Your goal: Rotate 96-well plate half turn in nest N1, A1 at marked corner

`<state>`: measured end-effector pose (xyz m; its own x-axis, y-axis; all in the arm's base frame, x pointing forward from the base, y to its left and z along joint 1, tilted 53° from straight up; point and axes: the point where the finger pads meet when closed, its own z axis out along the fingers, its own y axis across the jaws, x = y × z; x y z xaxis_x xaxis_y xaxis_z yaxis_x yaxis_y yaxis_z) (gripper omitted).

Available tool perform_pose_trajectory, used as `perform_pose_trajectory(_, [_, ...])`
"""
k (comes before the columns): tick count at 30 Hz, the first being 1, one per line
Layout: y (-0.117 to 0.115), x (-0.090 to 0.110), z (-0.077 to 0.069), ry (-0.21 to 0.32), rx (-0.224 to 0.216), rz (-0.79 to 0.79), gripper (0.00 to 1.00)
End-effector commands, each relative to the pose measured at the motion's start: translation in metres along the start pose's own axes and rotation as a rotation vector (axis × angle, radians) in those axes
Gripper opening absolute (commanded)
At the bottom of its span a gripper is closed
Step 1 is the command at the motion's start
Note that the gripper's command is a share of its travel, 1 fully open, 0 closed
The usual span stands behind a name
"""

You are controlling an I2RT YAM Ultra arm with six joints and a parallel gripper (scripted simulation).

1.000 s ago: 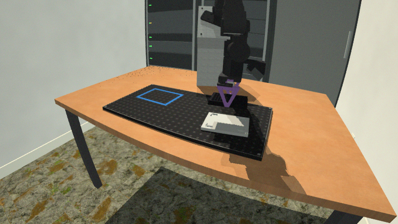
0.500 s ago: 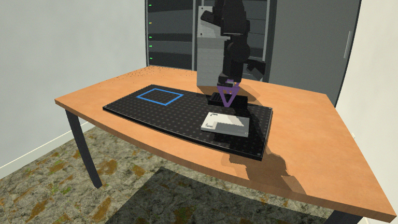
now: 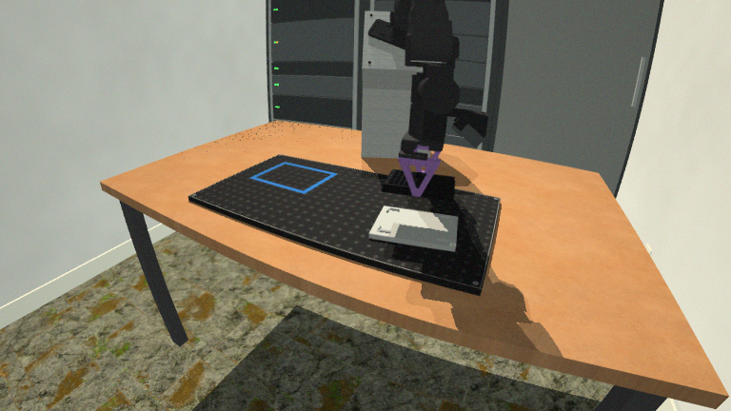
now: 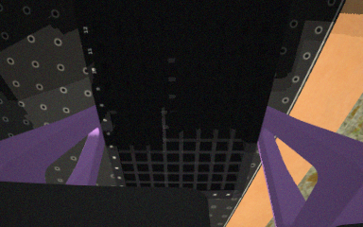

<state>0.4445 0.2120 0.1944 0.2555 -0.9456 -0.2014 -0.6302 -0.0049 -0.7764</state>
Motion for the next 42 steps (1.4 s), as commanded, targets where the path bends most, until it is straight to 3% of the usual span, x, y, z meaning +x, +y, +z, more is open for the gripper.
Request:
perform_pose_trajectory(1, [0.006, -0.007, -0.003, -0.017, -0.021, -0.003, 0.00])
perform_pose_trajectory(21, [0.006, -0.007, -0.003, -0.017, -0.021, -0.003, 0.00])
perform_pose_trajectory(23, [0.002, 0.007, -0.007, -0.009, 0.009, 0.078, 0.00])
perform_pose_trajectory(32, [0.015, 0.034, -0.006, -0.010, 0.007, 0.378, 0.00])
perform_pose_trajectory(42, [0.027, 0.058, -0.005, -0.008, 0.007, 0.366, 0.00])
